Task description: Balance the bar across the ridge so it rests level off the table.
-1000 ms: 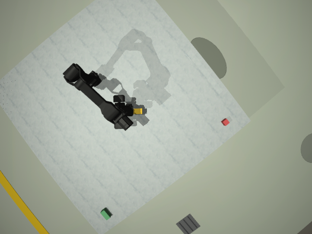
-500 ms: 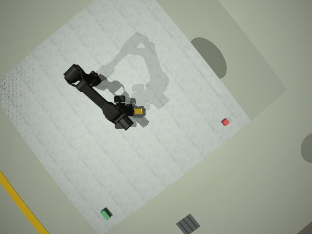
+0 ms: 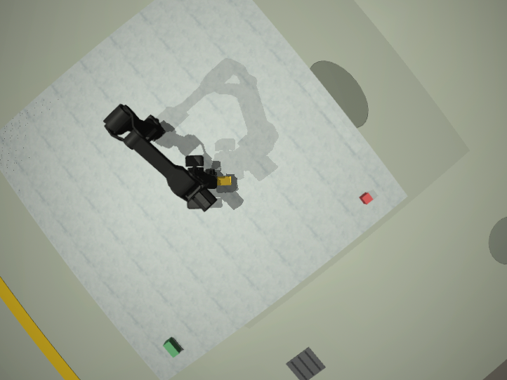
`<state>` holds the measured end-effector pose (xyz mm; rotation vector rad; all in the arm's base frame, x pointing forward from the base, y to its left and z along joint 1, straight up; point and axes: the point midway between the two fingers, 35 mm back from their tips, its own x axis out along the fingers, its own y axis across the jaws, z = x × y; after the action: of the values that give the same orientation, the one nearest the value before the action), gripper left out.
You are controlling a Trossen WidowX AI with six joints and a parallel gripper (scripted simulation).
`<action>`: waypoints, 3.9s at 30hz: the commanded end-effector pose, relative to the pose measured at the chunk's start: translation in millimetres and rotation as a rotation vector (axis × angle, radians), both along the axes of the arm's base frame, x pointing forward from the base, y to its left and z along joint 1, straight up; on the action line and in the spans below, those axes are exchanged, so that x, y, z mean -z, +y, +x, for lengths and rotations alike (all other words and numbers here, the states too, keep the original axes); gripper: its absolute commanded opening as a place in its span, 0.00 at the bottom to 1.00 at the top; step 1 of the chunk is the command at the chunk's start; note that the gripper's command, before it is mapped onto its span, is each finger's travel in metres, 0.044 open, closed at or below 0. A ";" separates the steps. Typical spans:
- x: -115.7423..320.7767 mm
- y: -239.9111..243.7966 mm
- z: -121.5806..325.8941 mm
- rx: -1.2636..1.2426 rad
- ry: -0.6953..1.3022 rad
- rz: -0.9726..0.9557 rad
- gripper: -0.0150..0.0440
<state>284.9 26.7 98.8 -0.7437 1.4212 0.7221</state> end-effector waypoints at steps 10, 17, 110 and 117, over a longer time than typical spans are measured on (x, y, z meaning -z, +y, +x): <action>1.2 0.6 0.2 -0.005 -0.001 0.005 0.25; 1.7 0.6 0.2 -0.005 -0.001 0.005 0.25; 9.5 0.6 -0.1 -0.005 -0.001 0.005 0.25; 10.1 0.5 -0.2 -0.005 -0.001 0.005 0.25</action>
<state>285.0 27.1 90.2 -0.7418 1.4182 0.7235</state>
